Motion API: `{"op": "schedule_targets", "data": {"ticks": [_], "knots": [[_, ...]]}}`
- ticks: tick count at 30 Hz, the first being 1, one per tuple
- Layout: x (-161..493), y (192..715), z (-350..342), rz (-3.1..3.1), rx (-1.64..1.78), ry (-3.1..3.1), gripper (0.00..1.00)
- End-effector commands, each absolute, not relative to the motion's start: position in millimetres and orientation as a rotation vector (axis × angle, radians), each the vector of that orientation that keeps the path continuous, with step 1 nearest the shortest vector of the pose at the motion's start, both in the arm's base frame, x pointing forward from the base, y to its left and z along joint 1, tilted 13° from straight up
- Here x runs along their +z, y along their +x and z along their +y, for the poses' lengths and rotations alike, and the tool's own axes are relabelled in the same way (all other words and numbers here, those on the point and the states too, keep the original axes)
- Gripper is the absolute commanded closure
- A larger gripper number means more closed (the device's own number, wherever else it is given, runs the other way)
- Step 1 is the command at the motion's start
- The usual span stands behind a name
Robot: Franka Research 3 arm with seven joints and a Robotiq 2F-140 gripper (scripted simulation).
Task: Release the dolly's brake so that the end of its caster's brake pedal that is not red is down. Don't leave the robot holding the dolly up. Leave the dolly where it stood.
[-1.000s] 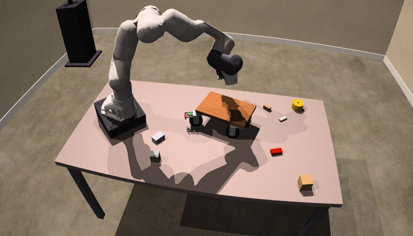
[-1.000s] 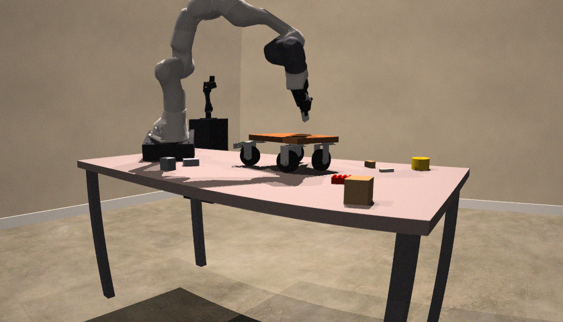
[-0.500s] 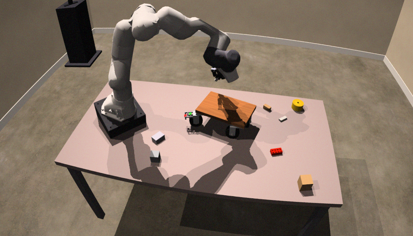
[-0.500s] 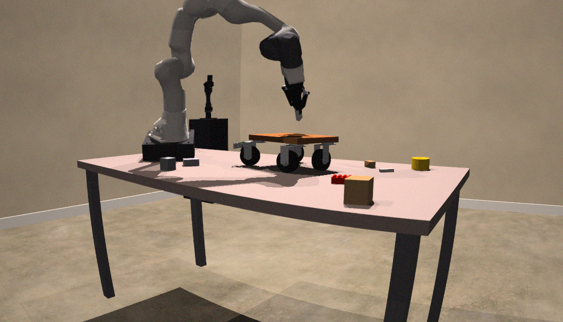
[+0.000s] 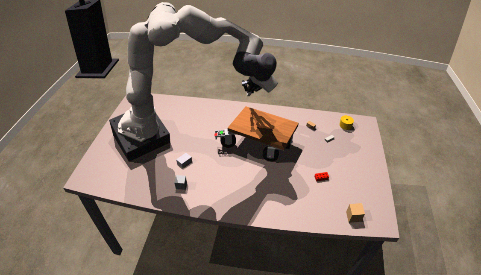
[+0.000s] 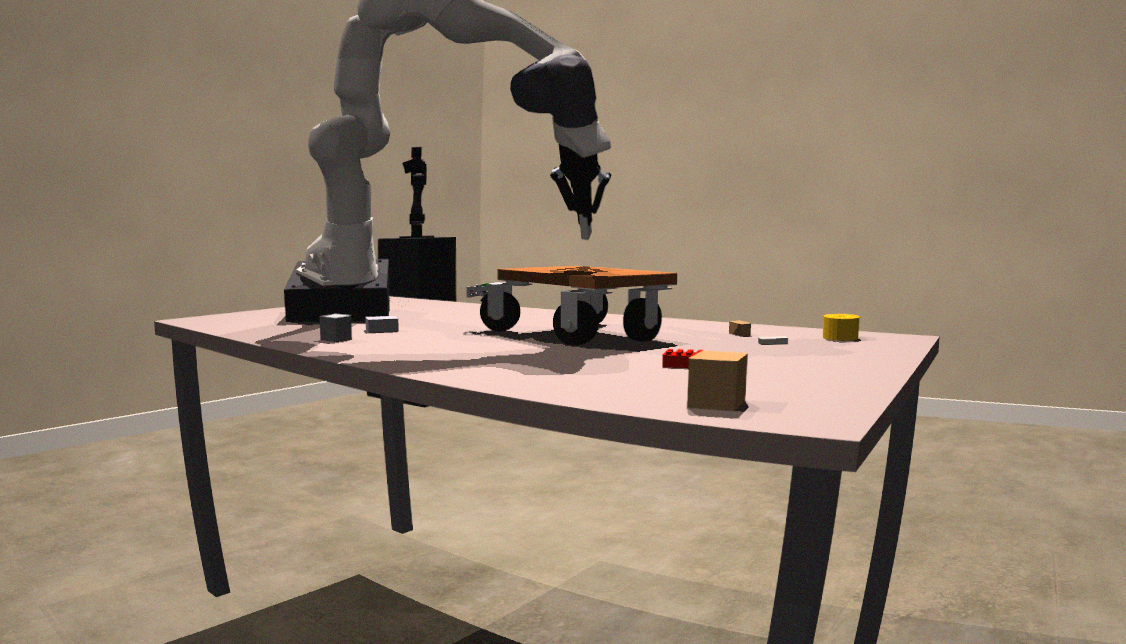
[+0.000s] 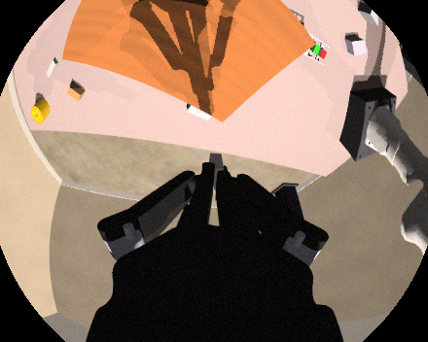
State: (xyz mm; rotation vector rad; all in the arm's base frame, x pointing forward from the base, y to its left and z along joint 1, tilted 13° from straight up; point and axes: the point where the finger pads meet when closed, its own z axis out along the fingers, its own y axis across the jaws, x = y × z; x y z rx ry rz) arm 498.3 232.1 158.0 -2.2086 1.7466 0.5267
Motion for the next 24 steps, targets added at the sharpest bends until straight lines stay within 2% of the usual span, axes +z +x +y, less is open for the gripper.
{"op": "schedule_targets", "data": {"ticks": [1,8,9,15,17,24], "knots": [[160.7,489.6,220.9,1.426,0.436,-2.413,1.00],[160.7,489.6,220.9,1.426,0.436,-2.413,1.00],[163.9,479.6,208.9,1.230,0.371,-2.540,1.00],[163.9,479.6,208.9,1.214,0.367,-2.547,1.00],[166.8,469.8,196.8,0.999,0.304,-2.663,1.00],[166.8,469.8,196.8,0.989,0.302,-2.667,1.00]]}}
